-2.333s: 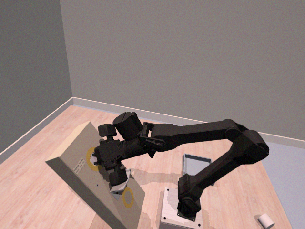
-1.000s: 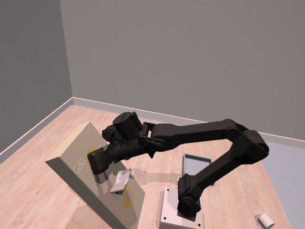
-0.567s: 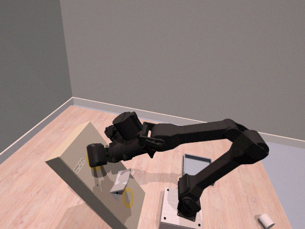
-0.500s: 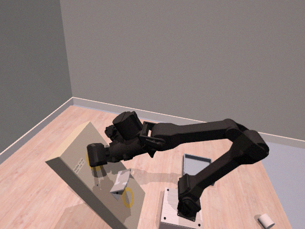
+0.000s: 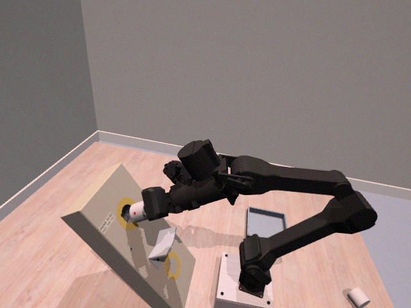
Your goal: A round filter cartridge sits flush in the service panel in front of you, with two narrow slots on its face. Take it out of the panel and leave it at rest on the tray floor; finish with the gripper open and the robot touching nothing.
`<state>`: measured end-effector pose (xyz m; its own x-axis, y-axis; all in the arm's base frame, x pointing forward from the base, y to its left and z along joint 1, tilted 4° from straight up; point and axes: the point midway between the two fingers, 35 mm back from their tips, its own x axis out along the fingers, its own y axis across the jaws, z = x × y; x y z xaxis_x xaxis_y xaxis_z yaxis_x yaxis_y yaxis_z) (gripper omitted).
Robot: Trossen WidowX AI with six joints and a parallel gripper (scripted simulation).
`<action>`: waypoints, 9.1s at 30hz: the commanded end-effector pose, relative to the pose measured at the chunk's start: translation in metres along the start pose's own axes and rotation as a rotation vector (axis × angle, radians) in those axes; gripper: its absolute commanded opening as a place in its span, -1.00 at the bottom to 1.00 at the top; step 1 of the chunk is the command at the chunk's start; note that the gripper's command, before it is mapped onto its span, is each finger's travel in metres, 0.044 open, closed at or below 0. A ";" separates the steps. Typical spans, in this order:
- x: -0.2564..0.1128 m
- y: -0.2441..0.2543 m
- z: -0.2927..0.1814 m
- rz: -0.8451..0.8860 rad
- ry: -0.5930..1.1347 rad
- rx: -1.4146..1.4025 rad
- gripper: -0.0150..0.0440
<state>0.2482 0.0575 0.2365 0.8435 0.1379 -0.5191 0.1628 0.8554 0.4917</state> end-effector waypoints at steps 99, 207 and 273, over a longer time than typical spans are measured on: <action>0.016 -0.044 -0.059 -0.143 0.410 -0.648 0.54; -0.045 -0.115 0.051 -0.340 0.351 -0.432 -0.49; -0.164 -0.367 -0.018 -1.093 -0.044 0.578 -0.49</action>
<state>0.0545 -0.2668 0.1411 0.1604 -0.5306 -0.8323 0.9748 0.2178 0.0490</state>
